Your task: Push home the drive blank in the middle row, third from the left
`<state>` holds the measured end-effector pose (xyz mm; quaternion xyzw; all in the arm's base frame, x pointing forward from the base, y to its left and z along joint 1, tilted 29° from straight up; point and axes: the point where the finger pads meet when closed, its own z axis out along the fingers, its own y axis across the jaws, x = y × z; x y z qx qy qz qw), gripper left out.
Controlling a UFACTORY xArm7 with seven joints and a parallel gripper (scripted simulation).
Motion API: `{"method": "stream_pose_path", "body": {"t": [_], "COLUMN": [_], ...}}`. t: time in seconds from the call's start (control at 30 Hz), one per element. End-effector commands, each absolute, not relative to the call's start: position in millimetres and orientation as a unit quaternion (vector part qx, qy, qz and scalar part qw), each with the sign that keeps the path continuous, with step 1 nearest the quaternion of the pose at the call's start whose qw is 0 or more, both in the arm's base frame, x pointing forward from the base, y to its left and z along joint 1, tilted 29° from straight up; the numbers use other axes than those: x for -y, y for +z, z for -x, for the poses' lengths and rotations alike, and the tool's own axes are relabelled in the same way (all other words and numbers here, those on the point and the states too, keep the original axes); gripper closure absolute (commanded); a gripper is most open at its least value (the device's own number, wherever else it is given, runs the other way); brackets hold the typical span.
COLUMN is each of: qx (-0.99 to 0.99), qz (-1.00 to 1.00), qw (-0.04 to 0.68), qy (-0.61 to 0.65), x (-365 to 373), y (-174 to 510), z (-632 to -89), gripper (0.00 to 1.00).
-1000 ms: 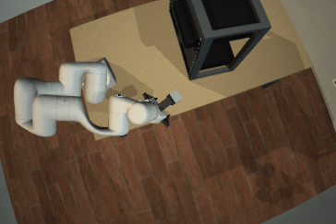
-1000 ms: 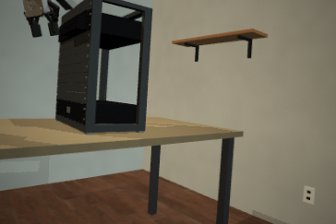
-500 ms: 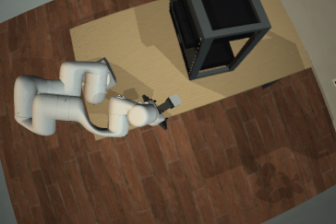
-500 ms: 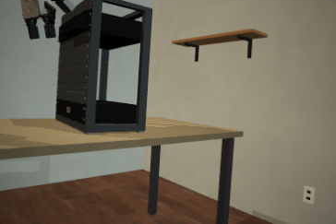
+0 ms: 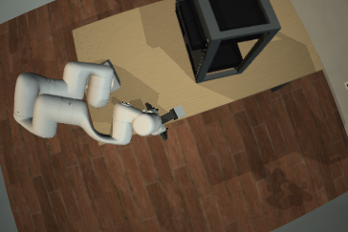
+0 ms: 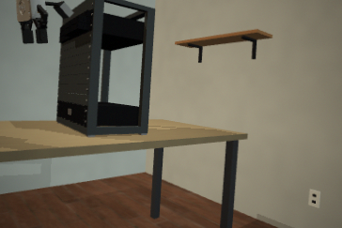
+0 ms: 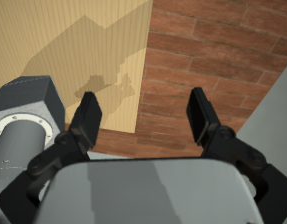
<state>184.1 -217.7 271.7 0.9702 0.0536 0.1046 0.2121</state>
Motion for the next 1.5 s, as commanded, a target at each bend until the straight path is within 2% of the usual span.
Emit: {"method": "stream_pose_path", "body": {"t": [0.0, 0.63, 1.47], "qx": [-0.033, 0.091, 0.368], "qz": [-0.973, -0.978, -0.920], "qw": [0.209, 0.183, 0.103], "qy": [0.096, 0.039, -0.081], "x": [224, 248, 237], "y": [269, 243, 192], "z": [-174, -110, 43], "gripper": [0.00, 0.00, 0.00]}}
